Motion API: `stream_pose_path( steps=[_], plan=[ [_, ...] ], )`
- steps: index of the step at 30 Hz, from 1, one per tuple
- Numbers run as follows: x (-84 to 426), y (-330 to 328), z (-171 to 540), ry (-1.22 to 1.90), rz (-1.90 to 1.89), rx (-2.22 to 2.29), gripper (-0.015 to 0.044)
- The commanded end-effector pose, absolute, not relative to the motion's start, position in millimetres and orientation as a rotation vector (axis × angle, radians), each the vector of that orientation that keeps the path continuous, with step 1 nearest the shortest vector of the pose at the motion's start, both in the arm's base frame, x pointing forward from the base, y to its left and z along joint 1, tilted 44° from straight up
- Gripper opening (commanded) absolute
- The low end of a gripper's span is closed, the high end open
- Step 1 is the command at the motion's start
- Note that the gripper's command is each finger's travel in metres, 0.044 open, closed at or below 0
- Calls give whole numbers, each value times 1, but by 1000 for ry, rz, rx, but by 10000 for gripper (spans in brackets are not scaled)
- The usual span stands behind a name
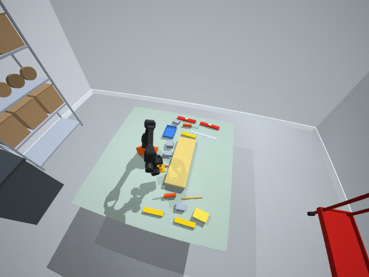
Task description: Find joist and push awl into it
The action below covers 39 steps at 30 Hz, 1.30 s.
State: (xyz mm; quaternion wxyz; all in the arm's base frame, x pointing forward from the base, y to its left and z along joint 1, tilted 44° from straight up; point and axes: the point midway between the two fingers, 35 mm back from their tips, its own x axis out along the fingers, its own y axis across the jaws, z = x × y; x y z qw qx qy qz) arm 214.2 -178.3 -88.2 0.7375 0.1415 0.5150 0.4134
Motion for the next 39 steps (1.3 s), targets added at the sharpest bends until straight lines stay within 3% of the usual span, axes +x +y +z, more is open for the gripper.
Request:
stream_pose_path(
  steps=[1,25,39],
  plan=[
    [233,-186,-89,1154,864,328,0],
    [368,-184,-89,1303,549,581,0],
    [372,-175,-99,1305,541,589,0]
  ],
)
